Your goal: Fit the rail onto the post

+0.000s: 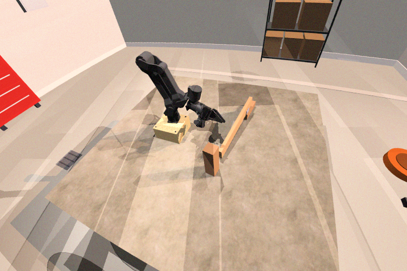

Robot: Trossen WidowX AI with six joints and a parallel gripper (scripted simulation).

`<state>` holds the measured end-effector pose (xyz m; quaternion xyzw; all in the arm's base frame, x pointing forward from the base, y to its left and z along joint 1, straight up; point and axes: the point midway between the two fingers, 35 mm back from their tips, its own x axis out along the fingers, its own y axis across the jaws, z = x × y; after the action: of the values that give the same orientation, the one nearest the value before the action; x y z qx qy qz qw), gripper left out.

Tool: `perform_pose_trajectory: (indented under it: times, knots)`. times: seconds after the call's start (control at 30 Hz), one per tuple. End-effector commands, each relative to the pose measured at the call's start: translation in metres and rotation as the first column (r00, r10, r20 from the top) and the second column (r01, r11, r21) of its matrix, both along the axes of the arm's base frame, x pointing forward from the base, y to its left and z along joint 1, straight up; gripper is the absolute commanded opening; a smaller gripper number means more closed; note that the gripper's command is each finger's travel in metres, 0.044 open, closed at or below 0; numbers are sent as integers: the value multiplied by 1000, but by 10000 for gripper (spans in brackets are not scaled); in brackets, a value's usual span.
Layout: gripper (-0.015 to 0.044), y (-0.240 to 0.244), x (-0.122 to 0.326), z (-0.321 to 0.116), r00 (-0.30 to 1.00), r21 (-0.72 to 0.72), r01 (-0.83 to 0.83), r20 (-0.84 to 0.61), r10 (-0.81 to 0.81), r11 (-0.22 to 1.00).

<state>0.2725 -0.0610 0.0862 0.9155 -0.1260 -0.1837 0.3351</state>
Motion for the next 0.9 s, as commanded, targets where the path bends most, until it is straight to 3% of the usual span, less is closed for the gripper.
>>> perform_pose_trajectory:
  times: [0.0, 0.17, 0.37, 0.57, 0.87]
  knots:
    - [426, 0, 1, 0, 1000, -14, -5, -11, 5, 1000]
    - [440, 0, 26, -10, 949, -332, -203, -298, 102, 921]
    - [440, -1, 53, -22, 735, -541, -595, -666, 130, 594]
    - [440, -3, 70, -32, 432, -424, -897, -901, 46, 125]
    - [440, -11, 77, -38, 178, -154, -952, -981, -72, -264]
